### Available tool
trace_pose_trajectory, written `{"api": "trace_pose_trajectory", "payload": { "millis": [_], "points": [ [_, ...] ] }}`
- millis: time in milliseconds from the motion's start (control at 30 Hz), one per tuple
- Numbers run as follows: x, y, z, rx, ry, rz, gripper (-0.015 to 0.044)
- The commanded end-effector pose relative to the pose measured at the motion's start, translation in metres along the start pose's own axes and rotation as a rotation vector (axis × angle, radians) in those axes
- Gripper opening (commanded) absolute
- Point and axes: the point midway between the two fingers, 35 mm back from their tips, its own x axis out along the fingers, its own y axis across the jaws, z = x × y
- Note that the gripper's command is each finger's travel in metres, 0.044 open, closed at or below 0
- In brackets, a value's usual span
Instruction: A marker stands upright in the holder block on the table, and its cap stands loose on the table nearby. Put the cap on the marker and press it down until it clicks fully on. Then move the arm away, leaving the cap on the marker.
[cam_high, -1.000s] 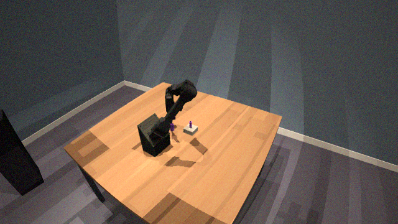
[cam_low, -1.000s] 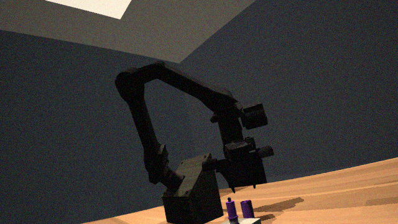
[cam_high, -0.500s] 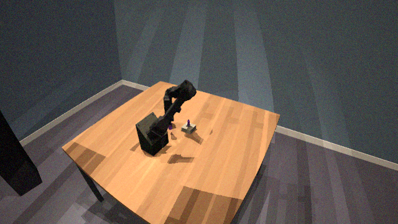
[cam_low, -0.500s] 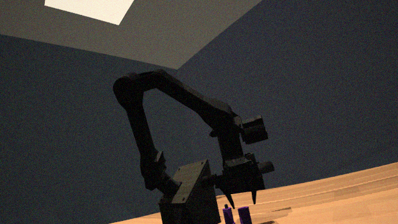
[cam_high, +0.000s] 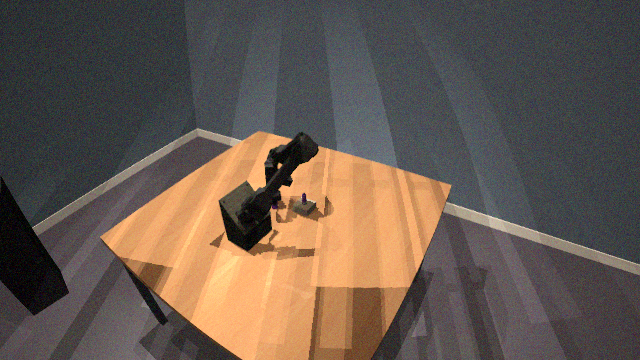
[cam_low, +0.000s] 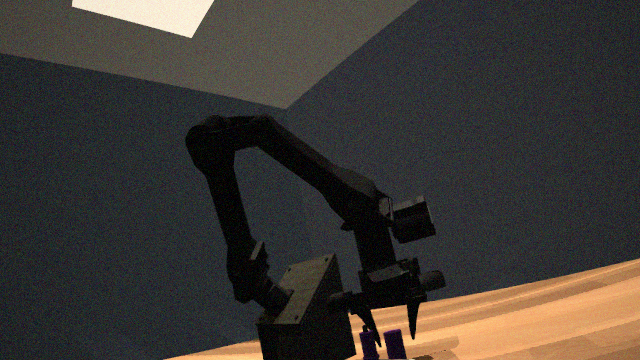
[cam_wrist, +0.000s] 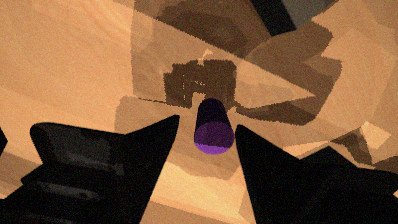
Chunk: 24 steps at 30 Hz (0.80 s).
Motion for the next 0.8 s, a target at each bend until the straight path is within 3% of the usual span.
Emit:
{"api": "trace_pose_trajectory", "payload": {
  "millis": [0, 233, 333, 700, 767],
  "points": [
    [0.0072, -0.0033, -0.0008, -0.006, -0.004, -0.008, 0.0249],
    [0.0159, -0.0041, -0.0006, -0.004, -0.005, -0.008, 0.0249],
    [0.0159, -0.0042, -0.0003, -0.004, -0.005, -0.008, 0.0170],
    [0.0159, -0.0029, -0.0003, -0.004, -0.005, -0.008, 0.0097],
    [0.0141, -0.0026, -0.0003, -0.004, -0.005, -0.008, 0.0044]
  ]
}}
